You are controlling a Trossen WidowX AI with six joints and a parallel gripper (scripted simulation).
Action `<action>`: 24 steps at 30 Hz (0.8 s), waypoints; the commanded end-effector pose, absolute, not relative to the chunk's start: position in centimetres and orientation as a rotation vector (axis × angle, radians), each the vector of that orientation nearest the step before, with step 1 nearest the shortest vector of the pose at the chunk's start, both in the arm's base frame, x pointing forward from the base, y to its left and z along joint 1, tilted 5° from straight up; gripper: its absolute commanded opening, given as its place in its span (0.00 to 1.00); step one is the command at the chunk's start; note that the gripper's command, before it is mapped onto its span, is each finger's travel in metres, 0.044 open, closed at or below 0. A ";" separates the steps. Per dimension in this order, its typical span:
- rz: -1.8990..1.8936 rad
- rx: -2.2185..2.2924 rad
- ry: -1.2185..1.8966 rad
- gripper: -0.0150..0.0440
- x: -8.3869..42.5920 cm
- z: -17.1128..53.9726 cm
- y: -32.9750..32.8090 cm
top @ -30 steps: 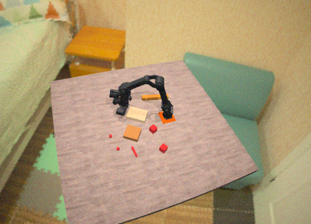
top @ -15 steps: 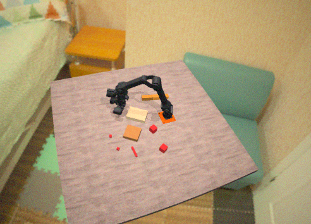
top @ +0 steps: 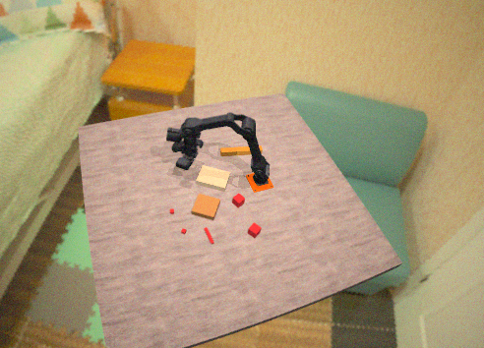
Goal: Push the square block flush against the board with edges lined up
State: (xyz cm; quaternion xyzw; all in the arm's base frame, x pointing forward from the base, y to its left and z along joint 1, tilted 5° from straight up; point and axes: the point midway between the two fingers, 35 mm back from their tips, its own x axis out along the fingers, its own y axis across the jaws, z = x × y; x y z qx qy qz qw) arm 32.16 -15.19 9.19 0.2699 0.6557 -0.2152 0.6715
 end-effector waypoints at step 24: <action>-1.178 1.301 1.211 0.25 23.1 9.4 -15.5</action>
